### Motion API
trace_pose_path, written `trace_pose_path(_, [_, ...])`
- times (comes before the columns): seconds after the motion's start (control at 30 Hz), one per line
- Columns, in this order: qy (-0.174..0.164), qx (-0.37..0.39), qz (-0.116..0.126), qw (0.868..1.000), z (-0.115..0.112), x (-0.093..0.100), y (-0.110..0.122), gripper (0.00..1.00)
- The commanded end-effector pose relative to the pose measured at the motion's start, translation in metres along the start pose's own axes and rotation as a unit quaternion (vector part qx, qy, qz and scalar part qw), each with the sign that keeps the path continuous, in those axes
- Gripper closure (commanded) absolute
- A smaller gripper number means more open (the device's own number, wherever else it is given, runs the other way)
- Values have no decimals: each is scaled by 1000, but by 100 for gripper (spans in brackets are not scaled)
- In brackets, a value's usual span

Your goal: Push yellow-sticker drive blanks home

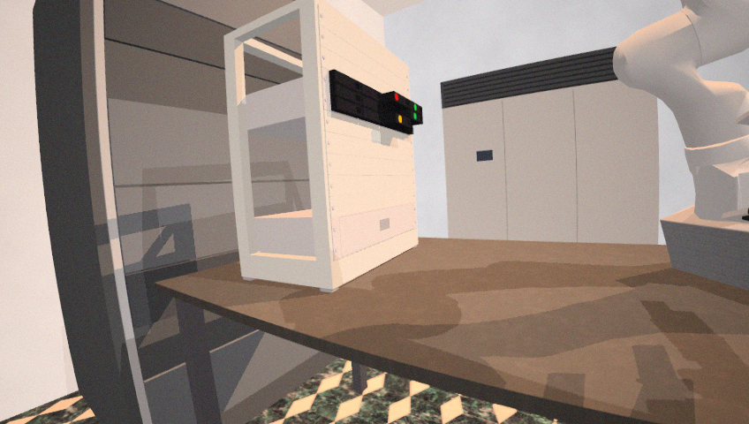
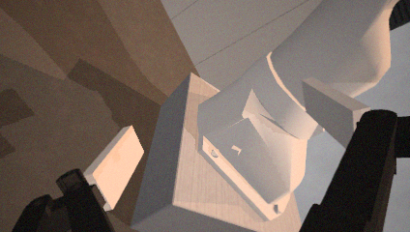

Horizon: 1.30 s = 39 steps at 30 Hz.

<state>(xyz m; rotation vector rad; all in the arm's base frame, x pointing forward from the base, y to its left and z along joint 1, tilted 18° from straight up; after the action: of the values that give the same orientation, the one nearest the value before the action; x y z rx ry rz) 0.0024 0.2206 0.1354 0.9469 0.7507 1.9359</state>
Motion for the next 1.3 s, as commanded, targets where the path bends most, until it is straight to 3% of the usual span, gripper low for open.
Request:
trace_pose_path(0.0, [-39,62,-8,997,-9,-1,3,0])
trace_pose_path(0.07, [-39,62,-8,997,-9,-1,3,0])
trace_pose_path(0.23, [-97,94,-18,991,-14,-2,8,0])
trace_pose_path(0.53, [-173,133,-23,976,-20,1,13,0])
trace_pose_path(0.63, [-173,133,-23,976,-20,1,13,0])
trace_pose_path(0.87, [-253,170,-19,952,-26,8,17,0])
trace_pose_path(0.97, [-266,175,-17,948,-27,10,17,0])
trace_pose_path(1.1, [-307,192,-9,932,-28,15,18,0])
trace_pose_path(1.2, [-307,192,-9,932,-28,15,18,0])
trace_pose_path(1.27, [-335,203,-2,920,-29,20,19,0])
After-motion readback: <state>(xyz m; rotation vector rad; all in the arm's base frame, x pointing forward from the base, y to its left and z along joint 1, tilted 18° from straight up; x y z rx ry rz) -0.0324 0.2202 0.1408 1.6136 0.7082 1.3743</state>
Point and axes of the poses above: the point where the finger pads meet when closed, its own x axis back along the fingers, its own y axis across the jaws, z = x × y, the point moved 4 cm from there along x, back along the fingers, and after that the axes turned 2 degrees about -x, right-handed, at the moved point
